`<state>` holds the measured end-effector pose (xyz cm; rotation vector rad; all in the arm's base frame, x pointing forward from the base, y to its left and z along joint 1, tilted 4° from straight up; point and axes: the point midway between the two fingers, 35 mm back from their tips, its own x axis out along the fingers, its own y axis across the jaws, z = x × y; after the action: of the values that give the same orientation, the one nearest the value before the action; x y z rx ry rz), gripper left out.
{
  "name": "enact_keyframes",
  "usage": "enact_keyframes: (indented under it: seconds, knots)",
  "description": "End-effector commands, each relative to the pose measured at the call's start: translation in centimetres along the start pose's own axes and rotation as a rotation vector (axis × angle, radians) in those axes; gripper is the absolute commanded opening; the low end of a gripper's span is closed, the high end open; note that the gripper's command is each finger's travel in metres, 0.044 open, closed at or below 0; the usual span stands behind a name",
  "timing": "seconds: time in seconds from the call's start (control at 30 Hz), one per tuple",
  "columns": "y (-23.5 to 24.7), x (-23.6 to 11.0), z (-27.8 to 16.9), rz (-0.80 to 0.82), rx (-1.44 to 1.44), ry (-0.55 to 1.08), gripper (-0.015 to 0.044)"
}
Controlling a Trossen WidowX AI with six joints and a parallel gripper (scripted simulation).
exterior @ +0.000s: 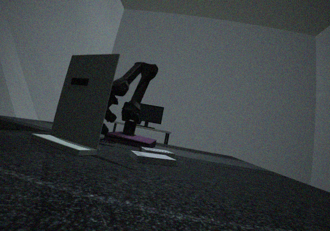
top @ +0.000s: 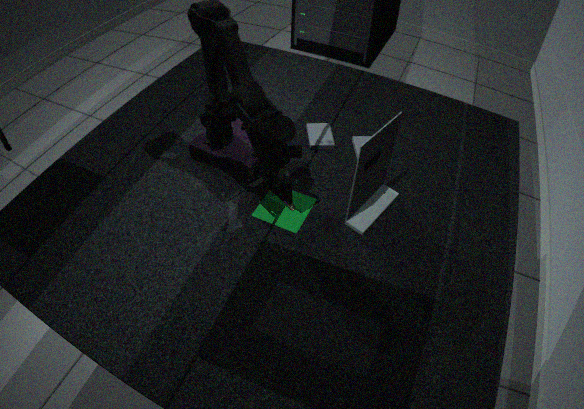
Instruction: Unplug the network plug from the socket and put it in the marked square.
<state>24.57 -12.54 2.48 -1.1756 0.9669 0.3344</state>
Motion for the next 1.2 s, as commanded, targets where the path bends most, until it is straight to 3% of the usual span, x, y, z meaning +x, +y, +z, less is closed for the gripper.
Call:
enact_keyframes:
  seconds: [0.0, 0.17, 0.37, 1.17]
  knots:
    - [0.0, 0.0, 0.0, 0.000, 0.000, 0.000, 0.0000]
    - [0.0, 0.0, 0.0, 0.000, 0.000, 0.000, 0.0000]
    - [0.0, 0.0, 0.0, 0.000, 0.000, 0.000, 0.0156]
    - [0.0, -1.4, -0.2, 0.003, 0.002, 0.003, 0.0156]
